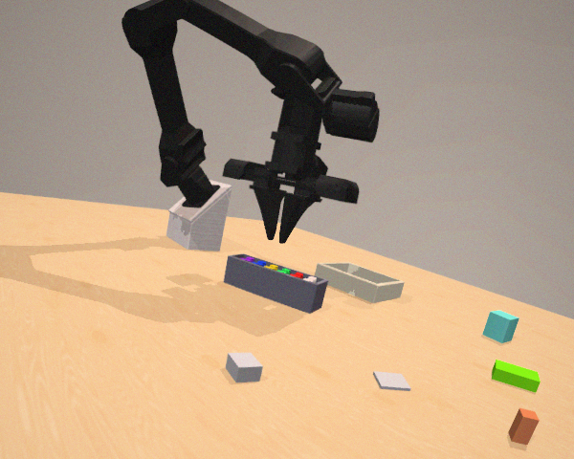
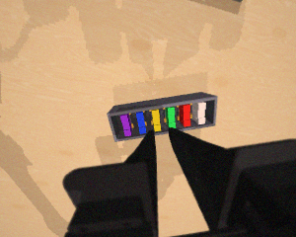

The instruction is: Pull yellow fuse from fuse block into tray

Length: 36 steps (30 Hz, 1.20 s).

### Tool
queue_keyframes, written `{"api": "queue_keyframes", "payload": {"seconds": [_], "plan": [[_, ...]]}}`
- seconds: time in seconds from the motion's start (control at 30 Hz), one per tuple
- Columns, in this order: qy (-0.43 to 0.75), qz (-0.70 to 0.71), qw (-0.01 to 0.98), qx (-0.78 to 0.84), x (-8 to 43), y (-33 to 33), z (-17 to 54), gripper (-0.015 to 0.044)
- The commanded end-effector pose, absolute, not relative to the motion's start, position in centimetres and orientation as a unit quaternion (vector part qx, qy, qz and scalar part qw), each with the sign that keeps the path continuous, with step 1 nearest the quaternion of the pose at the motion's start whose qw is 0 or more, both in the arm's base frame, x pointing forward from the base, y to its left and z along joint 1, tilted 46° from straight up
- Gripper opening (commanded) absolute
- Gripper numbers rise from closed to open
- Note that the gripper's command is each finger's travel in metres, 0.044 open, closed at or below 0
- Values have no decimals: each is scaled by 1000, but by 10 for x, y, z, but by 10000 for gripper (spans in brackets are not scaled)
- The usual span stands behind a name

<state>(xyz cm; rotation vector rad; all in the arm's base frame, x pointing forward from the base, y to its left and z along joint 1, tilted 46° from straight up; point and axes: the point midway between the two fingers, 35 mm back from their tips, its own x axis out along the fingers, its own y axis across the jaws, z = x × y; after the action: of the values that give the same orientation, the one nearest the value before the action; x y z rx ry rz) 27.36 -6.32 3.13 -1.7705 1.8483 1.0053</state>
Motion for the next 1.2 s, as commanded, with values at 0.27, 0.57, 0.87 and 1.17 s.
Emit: {"api": "queue_keyframes", "payload": {"seconds": [0.27, 0.57, 0.87, 1.17], "plan": [[656, 367, 177, -635, 273, -68, 28, 74], [656, 367, 177, -635, 272, -74, 22, 74], [656, 367, 177, -635, 271, -80, 16, 74], [657, 366, 177, -635, 270, -86, 10, 74]]}}
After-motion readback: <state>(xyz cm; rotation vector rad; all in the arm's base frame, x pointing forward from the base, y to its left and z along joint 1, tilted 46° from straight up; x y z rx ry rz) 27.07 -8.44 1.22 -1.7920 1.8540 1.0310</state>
